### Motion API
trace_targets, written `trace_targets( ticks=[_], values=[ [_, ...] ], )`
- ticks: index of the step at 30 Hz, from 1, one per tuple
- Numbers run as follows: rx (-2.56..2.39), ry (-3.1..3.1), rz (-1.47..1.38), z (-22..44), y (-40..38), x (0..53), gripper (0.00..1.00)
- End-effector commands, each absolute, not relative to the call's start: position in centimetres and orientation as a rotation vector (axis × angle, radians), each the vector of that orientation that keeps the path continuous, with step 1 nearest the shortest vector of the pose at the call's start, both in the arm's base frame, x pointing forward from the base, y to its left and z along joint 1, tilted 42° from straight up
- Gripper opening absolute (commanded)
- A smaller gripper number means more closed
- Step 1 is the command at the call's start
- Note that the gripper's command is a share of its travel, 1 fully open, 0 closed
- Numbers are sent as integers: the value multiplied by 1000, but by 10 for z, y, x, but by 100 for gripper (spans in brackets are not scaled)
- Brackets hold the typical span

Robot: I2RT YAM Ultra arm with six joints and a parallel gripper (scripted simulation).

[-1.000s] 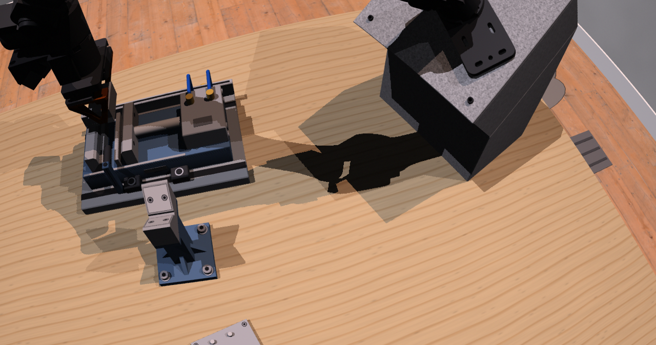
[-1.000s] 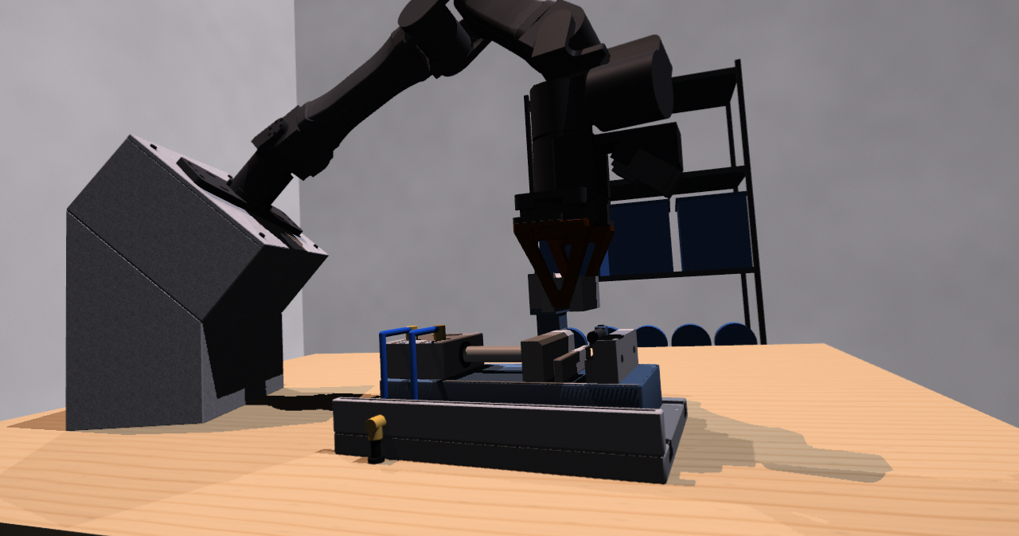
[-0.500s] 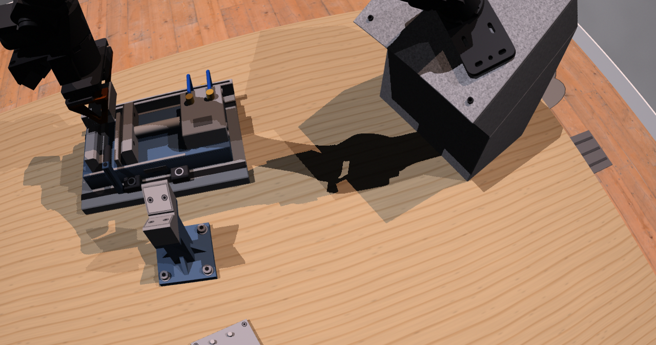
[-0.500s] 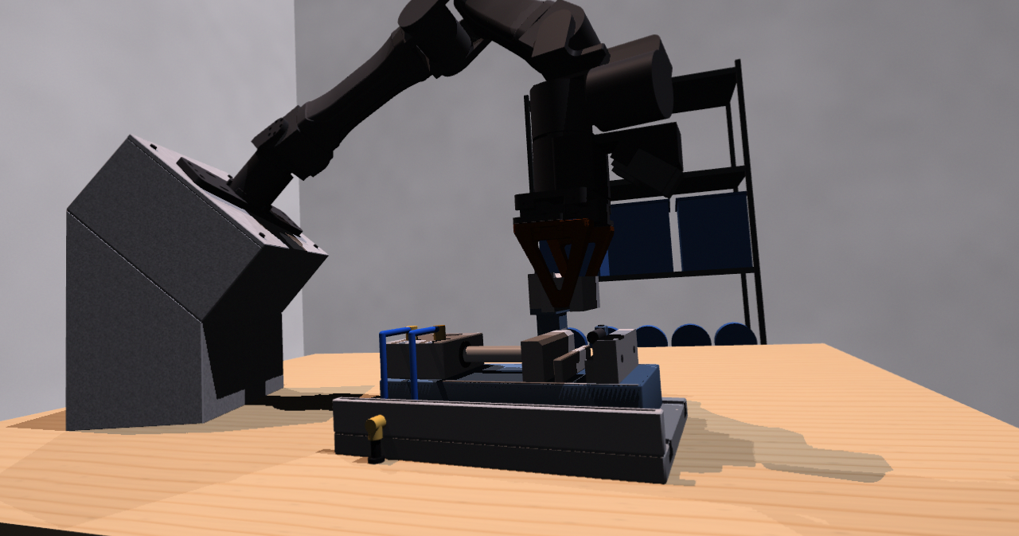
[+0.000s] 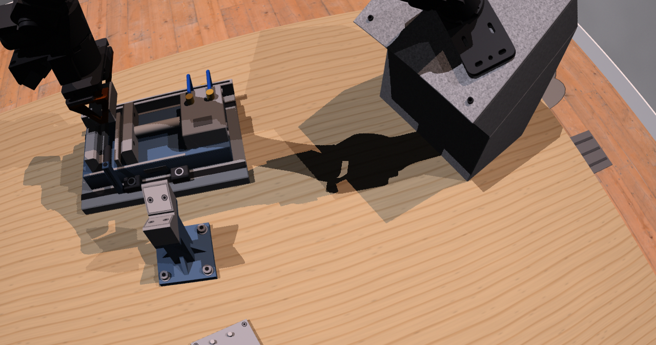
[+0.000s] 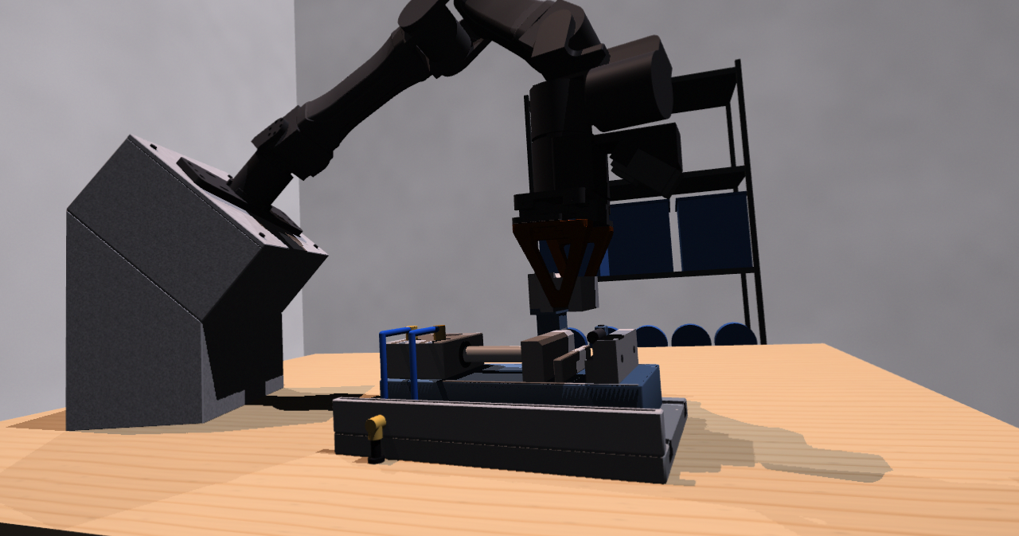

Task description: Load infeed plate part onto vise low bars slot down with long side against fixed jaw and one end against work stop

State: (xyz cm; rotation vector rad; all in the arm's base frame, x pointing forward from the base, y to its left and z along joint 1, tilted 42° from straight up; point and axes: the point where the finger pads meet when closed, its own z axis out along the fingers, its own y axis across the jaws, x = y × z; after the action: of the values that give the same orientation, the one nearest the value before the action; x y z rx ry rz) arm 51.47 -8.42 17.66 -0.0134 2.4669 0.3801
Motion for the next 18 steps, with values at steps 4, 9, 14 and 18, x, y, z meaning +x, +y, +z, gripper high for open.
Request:
trace_targets(
  ticks=[4,9,14,18],
  values=[
    [-27,2411,336,209,-90,513,0],
    [-27,2411,336,210,-90,513,0],
    [-27,2412,336,210,-90,513,0],
    [-27,2411,336,211,-90,513,0]
  ],
)
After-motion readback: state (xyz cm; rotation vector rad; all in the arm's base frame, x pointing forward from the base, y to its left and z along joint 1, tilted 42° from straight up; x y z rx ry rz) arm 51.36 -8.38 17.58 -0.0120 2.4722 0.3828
